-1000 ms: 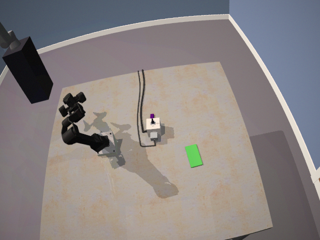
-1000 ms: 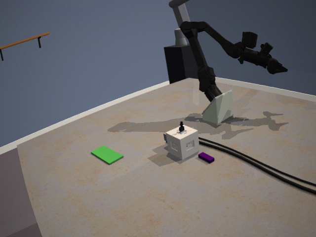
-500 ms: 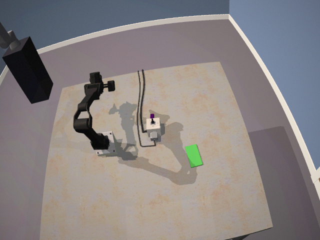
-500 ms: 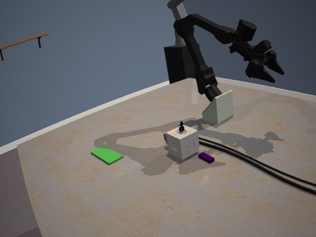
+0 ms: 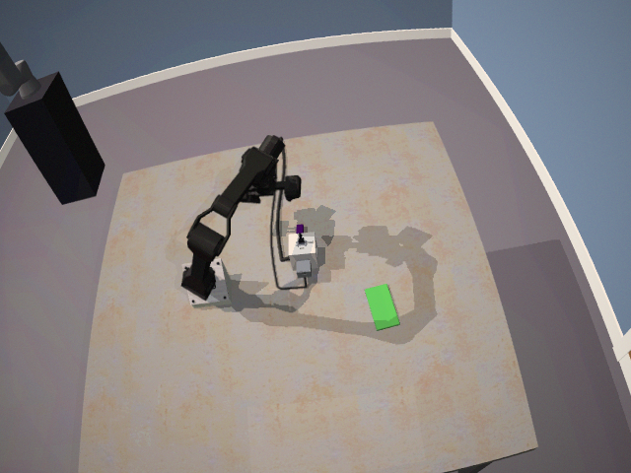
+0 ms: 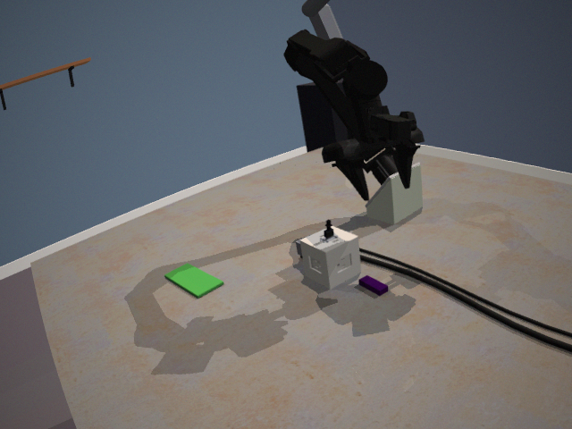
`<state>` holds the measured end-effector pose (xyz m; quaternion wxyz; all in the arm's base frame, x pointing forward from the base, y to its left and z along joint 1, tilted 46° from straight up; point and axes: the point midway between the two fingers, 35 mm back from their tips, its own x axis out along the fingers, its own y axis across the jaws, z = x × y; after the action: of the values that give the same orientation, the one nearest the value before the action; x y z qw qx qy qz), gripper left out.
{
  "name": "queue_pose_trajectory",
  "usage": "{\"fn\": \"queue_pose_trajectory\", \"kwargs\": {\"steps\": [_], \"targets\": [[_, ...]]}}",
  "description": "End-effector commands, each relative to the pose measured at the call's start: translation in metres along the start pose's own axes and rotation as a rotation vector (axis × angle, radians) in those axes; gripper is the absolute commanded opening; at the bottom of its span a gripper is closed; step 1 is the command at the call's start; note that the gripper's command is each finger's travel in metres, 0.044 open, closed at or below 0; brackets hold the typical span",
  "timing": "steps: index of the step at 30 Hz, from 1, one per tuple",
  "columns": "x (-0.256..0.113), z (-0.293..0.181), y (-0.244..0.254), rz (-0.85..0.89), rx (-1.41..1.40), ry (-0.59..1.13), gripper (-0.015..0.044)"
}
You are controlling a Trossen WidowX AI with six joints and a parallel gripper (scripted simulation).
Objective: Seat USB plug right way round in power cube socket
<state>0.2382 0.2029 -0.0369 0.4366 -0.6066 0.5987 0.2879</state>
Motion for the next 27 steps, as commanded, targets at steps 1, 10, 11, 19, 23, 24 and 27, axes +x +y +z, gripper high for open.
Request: {"fn": "queue_pose_trajectory", "kwargs": {"steps": [1, 10, 11, 19, 23, 24, 27], "targets": [[0.005, -0.053, -0.051, 0.042, -0.084, 0.214, 0.044], [0.005, -0.078, -0.076, 0.072, -0.128, 0.298, 0.044], [0.005, -0.078, -0.076, 0.072, -0.128, 0.298, 0.044], [0.01, -0.079, -0.076, 0.071, -0.128, 0.298, 0.044], [0.014, -0.081, -0.076, 0.071, -0.128, 0.299, 0.044], [0.015, -0.081, -0.076, 0.071, -0.128, 0.299, 0.044], [0.018, -0.082, -0.076, 0.071, -0.128, 0.299, 0.044]]}}
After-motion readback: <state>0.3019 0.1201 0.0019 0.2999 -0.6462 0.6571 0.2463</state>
